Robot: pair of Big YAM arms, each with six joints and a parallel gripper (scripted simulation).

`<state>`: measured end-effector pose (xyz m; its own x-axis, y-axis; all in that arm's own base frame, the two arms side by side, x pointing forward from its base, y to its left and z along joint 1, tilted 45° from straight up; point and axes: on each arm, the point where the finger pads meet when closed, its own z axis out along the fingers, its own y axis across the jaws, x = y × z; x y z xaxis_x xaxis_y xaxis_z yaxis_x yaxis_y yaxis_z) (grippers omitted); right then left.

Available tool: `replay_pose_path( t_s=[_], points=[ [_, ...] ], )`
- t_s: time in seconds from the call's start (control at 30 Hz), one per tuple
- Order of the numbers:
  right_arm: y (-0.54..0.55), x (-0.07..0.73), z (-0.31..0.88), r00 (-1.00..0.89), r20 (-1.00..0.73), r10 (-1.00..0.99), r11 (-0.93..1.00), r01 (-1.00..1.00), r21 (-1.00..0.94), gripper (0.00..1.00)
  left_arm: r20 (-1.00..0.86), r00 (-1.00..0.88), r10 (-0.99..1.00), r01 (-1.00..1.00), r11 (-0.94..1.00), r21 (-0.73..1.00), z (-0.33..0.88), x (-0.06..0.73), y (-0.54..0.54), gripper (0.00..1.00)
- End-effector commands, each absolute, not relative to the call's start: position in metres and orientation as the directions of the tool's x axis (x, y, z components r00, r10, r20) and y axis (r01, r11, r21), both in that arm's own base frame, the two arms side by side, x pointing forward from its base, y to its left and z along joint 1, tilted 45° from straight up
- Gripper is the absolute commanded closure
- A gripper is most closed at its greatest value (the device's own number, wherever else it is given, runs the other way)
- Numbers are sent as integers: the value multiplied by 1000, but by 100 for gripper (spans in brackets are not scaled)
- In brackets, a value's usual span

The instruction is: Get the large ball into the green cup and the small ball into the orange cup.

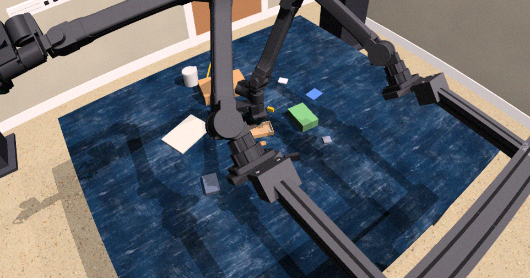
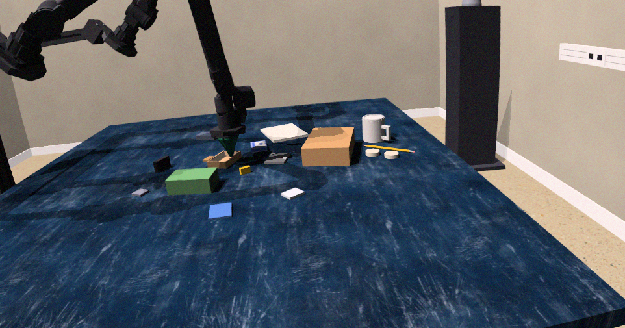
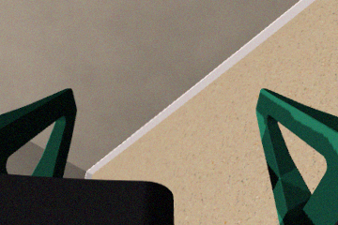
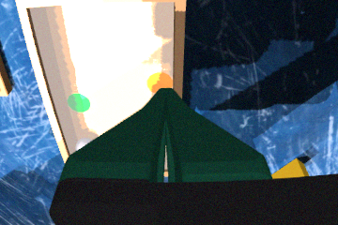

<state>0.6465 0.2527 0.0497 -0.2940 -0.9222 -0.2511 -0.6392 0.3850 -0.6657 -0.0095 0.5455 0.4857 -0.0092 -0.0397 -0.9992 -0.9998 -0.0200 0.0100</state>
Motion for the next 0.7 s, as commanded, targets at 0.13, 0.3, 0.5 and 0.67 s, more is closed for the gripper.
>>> replay_pose_path(
  t_s=[0.13, 0.3, 0.5, 0.67],
  points=[
    [241, 661, 70, -293, -255, -922, 386, -627, -677, 100, -1000, 0, 9, -999, -45, 0, 505, -24, 541, 0],
    [240, 664, 75, -292, -258, -921, 388, -624, -679, 100, -1000, 0, 9, -999, -45, 0, 505, -24, 541, 0],
    [238, 664, 73, -293, -253, -922, 386, -628, -676, 100, -1000, 0, 9, -999, -45, 0, 505, -24, 541, 0],
    [238, 664, 70, -294, -252, -922, 385, -629, -675, 100, -1000, 0, 9, -999, -45, 0, 505, -24, 541, 0]
  ],
)
